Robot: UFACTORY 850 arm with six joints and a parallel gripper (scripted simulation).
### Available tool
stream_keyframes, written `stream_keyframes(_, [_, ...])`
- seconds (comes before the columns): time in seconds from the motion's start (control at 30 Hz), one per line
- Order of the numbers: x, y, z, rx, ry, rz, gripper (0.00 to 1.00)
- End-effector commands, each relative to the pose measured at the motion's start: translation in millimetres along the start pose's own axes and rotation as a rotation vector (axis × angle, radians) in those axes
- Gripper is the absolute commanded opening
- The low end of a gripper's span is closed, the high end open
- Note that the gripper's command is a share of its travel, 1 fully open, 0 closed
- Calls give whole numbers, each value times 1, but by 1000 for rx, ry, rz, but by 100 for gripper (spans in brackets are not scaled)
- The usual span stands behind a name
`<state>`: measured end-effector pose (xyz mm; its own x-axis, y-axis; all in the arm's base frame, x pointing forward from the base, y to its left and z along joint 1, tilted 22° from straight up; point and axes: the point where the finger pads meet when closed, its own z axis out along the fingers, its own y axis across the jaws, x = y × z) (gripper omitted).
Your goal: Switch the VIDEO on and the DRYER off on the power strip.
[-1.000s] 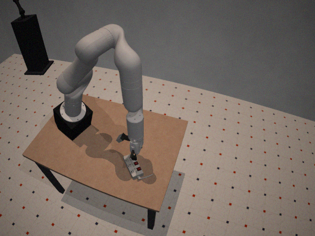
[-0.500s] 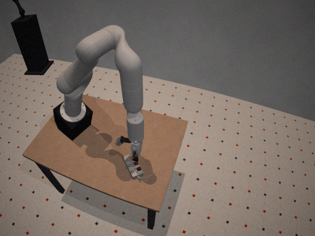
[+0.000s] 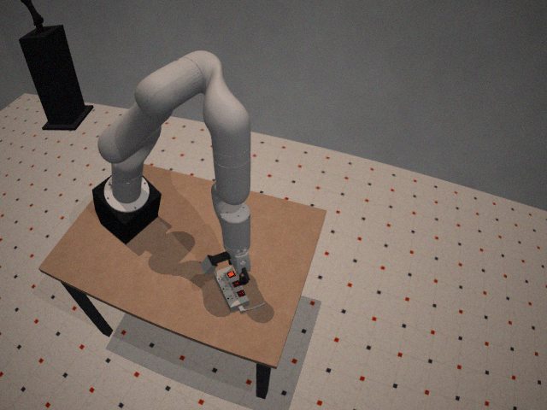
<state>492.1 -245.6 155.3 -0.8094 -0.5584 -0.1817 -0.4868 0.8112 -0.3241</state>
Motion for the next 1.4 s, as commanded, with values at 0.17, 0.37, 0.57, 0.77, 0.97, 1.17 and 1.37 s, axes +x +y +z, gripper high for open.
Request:
stream_keyframes(0.17, [4, -10, 17, 0, -4, -416, 100])
stream_keyframes(0.37, [7, -16, 28, -2, -2, -758, 100])
stream_keyframes(0.57, [10, -21, 36, -5, 1, -1032, 100])
stream_keyframes(0.77, [11, -23, 40, -4, 1, -1304, 100])
stream_keyframes(0.97, [12, -24, 42, 6, -1, -1557, 100])
stream_keyframes(1.17, [12, -24, 42, 6, -1, -1572, 0])
stream_keyframes(1.37, [12, -24, 42, 6, -1, -1572, 0])
